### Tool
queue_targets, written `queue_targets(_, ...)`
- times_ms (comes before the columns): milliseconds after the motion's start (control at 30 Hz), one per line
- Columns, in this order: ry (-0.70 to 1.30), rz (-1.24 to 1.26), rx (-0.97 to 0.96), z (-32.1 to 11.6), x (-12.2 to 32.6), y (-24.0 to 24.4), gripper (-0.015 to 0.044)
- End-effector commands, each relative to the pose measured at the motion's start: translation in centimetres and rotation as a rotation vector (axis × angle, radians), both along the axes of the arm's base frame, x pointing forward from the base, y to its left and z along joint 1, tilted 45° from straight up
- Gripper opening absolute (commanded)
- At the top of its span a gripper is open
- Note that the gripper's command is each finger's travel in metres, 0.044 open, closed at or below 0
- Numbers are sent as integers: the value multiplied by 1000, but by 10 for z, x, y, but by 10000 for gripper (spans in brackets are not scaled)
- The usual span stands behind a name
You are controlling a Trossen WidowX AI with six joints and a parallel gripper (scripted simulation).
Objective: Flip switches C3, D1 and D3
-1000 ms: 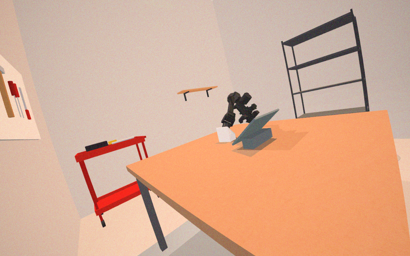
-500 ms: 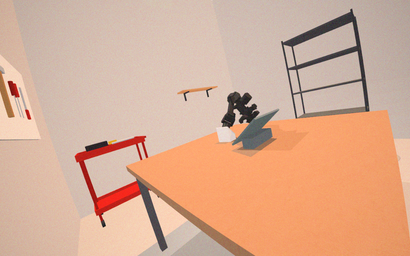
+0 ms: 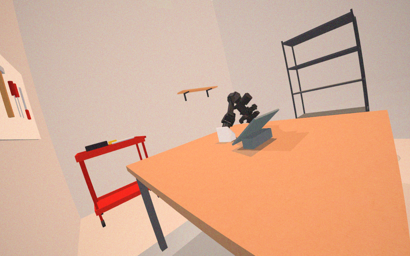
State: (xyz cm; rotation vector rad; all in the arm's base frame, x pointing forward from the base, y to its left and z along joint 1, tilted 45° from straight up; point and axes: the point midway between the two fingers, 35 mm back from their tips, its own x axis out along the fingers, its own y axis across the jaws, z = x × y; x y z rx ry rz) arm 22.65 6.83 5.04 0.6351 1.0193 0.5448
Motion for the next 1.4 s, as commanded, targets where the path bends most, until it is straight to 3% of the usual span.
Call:
queue_targets(0,5,-3,-1,-1,0,0,0)
queue_targets(600,-9,-21,0,36,-29,-44,0)
queue_targets(933,-10,-22,-4,-11,-40,-79,0)
queue_targets(1367,-31,-40,0,-33,-24,-53,0)
